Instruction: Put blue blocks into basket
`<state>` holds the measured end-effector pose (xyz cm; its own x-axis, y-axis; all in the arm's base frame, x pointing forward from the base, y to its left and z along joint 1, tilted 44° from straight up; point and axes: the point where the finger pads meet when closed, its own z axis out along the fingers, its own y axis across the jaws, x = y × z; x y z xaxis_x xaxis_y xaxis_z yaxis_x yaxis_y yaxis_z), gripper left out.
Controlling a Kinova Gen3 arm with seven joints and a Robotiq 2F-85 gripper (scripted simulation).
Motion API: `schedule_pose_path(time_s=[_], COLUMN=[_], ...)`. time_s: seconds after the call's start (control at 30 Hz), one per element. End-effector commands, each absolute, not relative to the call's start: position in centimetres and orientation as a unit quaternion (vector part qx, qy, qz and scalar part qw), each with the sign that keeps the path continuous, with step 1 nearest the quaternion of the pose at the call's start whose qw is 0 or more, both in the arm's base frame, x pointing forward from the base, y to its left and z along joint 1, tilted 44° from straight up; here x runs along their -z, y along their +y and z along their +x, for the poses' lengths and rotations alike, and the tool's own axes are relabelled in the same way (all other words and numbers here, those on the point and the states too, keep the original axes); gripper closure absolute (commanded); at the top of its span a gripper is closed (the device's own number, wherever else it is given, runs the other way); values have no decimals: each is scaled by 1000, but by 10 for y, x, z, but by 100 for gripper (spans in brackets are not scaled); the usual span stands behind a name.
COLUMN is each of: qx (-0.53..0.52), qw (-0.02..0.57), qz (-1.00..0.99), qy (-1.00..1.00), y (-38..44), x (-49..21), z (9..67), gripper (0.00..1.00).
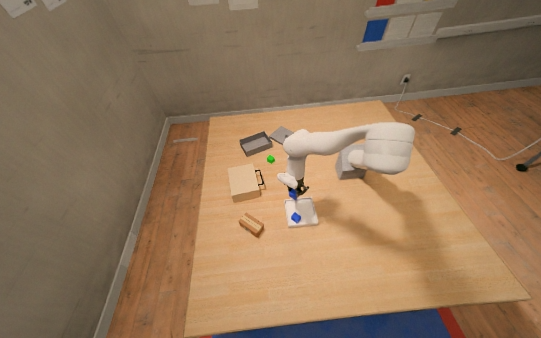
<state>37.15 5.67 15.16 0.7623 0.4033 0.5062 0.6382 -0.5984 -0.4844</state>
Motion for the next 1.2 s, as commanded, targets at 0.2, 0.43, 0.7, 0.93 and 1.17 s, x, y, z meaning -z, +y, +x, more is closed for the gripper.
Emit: schedule_pose_path(time_s=[0.2,0.43,0.7,0.93,1.17], qx=[176,176,176,176,176], qw=[335,335,335,335,335], qz=[-877,-877,-877,-877,-877], qy=[-297,-297,-297,-297,-297], y=[67,75,87,97,105], x=[-140,-133,-120,-109,-102], z=[374,375,377,378,380], gripper=[90,90,90,90,90])
